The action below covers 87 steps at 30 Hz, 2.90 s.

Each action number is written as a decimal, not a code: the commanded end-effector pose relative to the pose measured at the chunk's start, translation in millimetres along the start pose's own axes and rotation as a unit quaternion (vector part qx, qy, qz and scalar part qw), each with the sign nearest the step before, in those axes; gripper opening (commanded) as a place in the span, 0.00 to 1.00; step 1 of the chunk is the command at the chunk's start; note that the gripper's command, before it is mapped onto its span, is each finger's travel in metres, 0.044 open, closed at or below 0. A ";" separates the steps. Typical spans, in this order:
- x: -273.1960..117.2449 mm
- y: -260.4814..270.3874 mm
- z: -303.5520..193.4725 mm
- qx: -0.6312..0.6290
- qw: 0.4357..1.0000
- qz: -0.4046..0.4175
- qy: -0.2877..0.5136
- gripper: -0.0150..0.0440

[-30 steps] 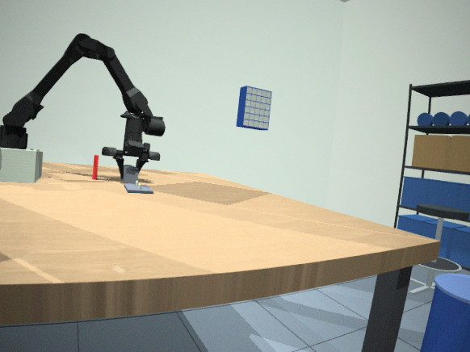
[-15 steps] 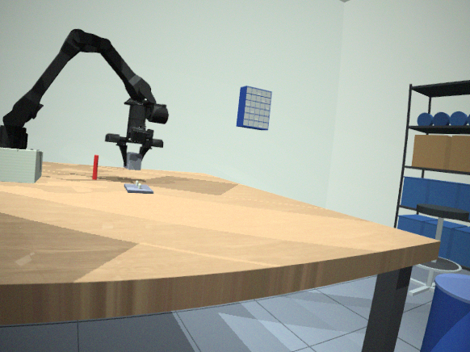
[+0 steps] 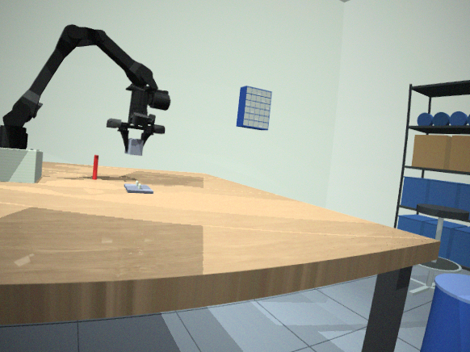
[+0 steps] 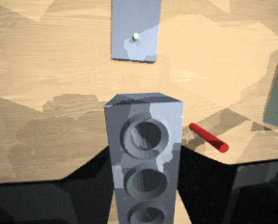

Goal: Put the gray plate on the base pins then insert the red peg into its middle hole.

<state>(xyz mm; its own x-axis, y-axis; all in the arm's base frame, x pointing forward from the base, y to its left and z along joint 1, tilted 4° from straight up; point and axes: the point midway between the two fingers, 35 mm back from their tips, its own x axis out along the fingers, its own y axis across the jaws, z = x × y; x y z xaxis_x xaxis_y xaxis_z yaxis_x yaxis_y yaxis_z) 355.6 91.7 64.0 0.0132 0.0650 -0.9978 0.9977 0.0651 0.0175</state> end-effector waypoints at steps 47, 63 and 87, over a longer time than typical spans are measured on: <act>10.4 3.3 97.8 0.030 1.000 0.005 -0.007 0.25; 35.4 -5.6 143.8 0.044 0.999 0.005 -0.005 0.25; 40.7 -8.7 153.3 0.047 0.999 0.005 -0.005 0.25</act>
<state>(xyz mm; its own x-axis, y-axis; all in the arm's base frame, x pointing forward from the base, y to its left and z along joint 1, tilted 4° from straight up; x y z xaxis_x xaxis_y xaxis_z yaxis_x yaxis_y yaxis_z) 357.3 -59.0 13.5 0.0211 0.0526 -0.9984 0.9993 -0.0323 0.0194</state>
